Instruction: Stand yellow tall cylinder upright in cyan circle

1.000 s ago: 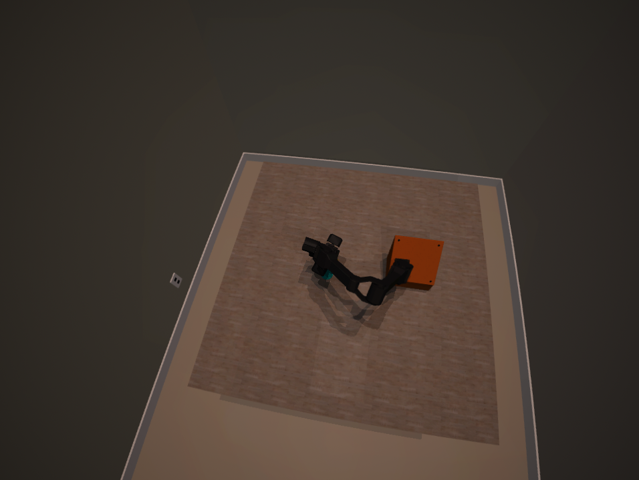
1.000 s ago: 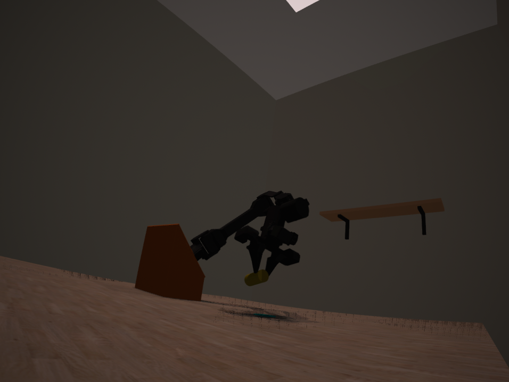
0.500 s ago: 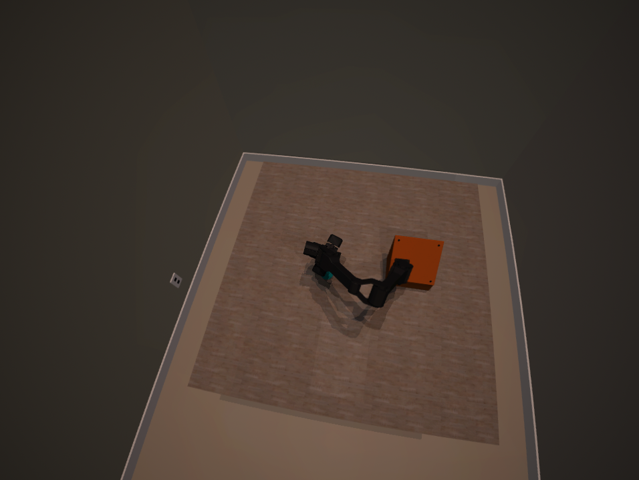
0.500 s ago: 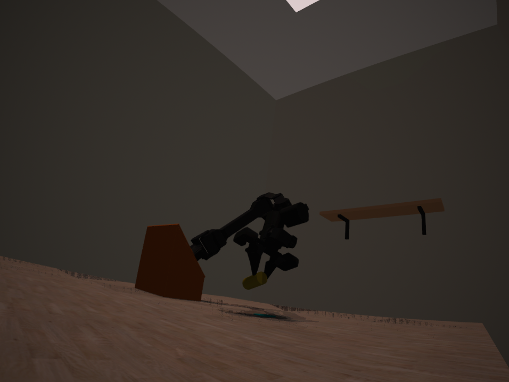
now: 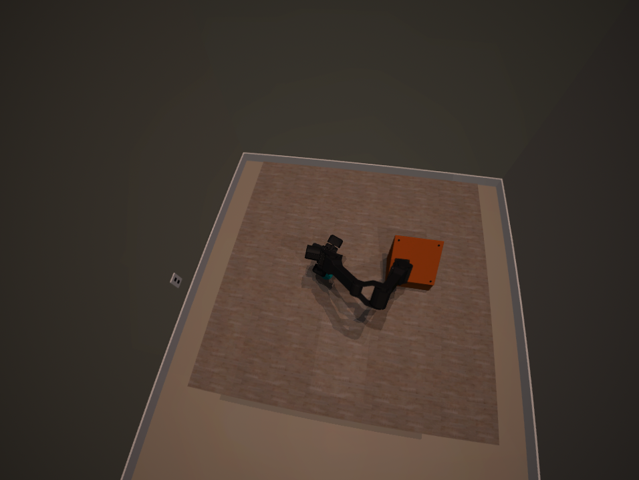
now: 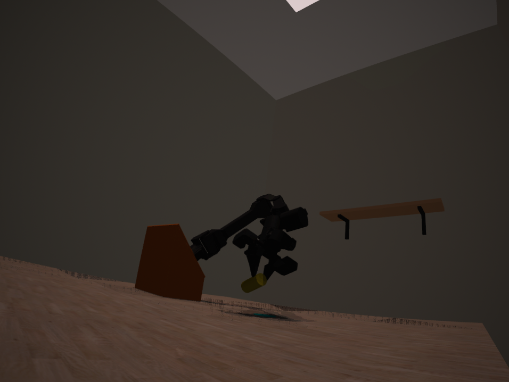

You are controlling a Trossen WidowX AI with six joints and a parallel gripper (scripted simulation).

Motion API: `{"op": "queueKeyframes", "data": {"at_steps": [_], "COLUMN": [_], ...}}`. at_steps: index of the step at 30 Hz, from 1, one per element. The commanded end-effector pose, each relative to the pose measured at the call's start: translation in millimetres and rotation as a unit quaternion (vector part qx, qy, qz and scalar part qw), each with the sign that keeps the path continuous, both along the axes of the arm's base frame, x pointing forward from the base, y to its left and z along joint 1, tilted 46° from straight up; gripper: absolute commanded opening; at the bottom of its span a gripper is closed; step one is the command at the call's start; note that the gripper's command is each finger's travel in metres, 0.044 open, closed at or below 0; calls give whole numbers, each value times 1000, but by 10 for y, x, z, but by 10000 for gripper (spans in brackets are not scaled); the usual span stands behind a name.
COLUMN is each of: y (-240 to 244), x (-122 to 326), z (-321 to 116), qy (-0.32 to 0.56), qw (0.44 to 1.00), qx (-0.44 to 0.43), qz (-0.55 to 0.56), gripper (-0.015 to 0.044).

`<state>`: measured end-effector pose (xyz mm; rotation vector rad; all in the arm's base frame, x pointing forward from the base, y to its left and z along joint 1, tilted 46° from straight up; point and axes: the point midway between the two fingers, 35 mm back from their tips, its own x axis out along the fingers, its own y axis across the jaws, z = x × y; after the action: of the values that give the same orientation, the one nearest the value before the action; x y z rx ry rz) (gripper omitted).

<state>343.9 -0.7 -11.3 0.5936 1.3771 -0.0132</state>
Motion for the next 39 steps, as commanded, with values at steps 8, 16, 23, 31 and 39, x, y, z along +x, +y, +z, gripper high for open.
{"op": "queueKeyframes", "data": {"at_steps": [8, 16, 23, 31, 39], "y": [-1, 5, 11, 17, 25], "x": [16, 29, 39, 50, 60], "z": [-31, -53, -66, -75, -77], "qy": [-23, -39, -55, -73, -92], "qw": [999, 998, 996, 994, 990], "qx": [-27, -43, -56, -69, -82], "qz": [-18, -29, -40, -53, -66], "gripper": [105, 105, 105, 105, 105]}}
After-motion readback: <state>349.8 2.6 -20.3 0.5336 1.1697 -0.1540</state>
